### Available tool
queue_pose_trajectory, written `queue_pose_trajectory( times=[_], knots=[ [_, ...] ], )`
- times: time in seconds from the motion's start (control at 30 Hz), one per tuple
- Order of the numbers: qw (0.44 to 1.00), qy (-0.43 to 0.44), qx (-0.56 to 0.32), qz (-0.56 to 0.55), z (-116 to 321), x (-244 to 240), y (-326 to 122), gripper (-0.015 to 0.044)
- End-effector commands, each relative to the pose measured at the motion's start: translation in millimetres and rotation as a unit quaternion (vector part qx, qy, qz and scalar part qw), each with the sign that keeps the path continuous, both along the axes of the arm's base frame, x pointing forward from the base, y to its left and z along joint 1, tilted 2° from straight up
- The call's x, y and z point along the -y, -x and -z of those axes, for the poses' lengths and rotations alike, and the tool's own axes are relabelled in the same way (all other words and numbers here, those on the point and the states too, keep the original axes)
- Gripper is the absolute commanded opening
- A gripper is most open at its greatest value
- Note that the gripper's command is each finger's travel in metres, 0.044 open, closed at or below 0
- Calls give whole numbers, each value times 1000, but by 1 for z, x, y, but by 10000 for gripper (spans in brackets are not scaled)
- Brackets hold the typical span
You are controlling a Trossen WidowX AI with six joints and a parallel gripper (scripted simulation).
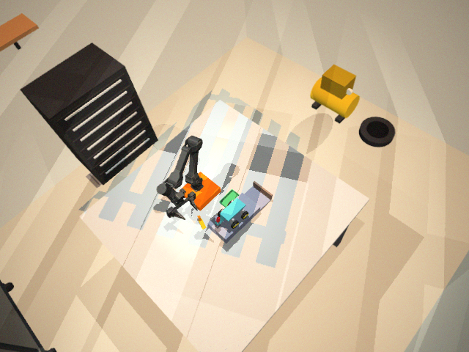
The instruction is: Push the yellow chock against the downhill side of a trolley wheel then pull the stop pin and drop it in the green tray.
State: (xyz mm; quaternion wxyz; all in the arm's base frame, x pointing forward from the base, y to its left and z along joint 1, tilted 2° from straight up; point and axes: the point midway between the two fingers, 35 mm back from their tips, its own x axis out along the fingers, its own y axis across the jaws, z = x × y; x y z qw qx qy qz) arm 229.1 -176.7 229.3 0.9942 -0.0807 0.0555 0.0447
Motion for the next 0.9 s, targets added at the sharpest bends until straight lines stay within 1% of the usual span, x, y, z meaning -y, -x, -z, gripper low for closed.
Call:
queue_pose_trajectory(
  times=[0.0,0.03,0.1,0.23,0.4,0.57,0.7,0.87],
  knots=[
    [1000,-6,-2,2,1,0,-1,374],
    [1000,-25,-10,7,2,1,-2,347],
    [995,-93,-37,28,10,4,-9,295],
    [964,-232,-102,78,28,6,-20,190],
    [894,-380,-185,152,53,2,-28,190],
    [796,-490,-264,239,78,-8,-28,190],
    [705,-548,-319,318,95,-19,-22,190],
    [587,-580,-371,426,112,-33,-7,190]
  ],
)
